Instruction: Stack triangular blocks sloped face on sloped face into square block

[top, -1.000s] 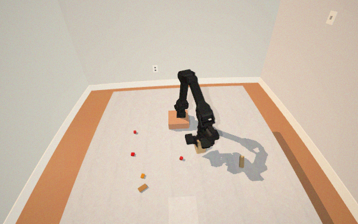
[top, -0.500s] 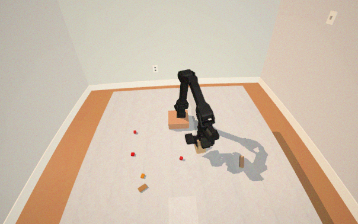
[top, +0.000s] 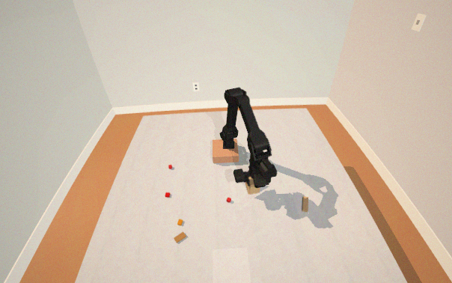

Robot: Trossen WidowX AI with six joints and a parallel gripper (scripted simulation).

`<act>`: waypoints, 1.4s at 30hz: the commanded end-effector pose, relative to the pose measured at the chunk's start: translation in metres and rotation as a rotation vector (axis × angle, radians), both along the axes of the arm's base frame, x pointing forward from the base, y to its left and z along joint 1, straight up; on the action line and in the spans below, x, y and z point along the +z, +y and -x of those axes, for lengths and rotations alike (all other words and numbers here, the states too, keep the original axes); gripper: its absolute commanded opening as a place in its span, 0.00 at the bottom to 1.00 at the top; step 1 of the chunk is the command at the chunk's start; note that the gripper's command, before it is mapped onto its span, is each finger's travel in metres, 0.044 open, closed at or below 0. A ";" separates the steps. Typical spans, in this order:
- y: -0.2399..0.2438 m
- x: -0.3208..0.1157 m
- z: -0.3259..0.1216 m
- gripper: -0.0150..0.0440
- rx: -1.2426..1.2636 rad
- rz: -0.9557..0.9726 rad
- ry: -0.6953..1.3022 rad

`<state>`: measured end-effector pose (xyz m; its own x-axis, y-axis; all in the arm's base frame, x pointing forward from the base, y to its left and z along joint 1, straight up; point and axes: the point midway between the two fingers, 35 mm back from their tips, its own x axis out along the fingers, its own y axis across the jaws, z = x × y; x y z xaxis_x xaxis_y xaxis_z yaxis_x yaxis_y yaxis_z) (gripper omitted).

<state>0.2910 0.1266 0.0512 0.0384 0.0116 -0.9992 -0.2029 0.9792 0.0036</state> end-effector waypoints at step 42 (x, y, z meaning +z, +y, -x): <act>-0.003 -0.020 0.008 0.25 -0.005 0.007 0.003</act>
<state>0.2833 0.1246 0.0316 0.0356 0.0086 -0.9993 -0.2029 0.9792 0.0012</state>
